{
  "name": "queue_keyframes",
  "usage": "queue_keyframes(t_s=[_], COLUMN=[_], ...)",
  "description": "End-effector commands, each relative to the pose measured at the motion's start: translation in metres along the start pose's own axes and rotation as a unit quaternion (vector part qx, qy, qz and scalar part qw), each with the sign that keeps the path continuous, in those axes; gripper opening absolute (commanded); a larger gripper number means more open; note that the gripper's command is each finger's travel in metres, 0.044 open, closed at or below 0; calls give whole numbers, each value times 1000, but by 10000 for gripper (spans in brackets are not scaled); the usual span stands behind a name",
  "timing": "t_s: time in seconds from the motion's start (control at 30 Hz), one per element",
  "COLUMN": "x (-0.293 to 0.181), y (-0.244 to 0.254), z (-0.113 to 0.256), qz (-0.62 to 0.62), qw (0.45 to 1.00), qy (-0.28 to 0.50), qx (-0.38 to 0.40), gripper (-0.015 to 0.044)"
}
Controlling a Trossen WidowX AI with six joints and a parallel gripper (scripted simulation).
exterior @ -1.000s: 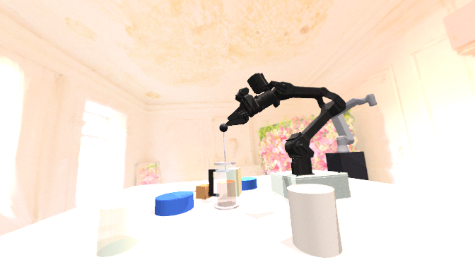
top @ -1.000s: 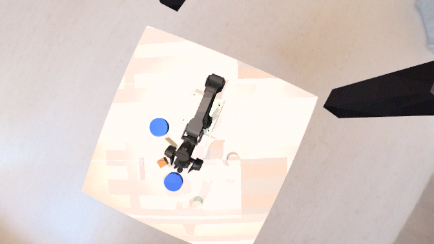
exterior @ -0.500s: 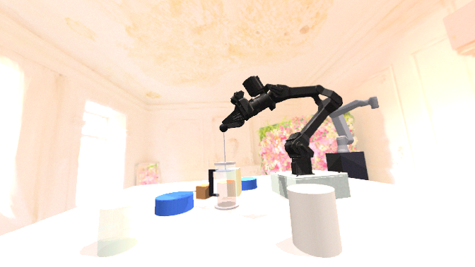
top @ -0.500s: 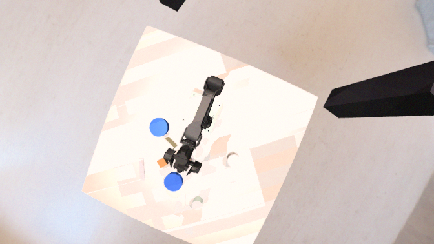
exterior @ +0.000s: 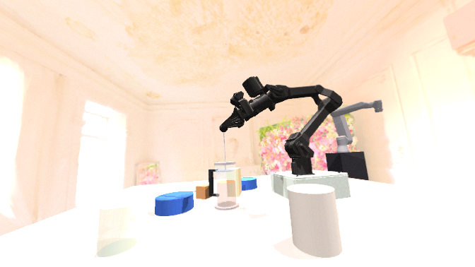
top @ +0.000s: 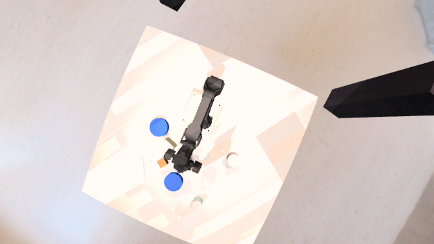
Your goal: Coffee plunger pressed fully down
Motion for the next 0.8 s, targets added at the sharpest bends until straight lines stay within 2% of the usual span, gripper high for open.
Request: queue_keyframes(t_s=[0.0, 0.77], x=[-2, -23], y=[0, -3], z=[-1, -20], qz=[1, 1], qw=[1000, 1000], qy=[3, 3], qx=[0, 0], gripper=[129, 129])
Point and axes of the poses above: the point midway between the two fingers, 35 mm back from their tips, its own z axis back along the fingers, its own y axis across the jaws, x = y × z, the point moved 4 cm from there along z, back along the fingers, and after that the axes turned 7 degrees about -z, right-handed, at the moved point
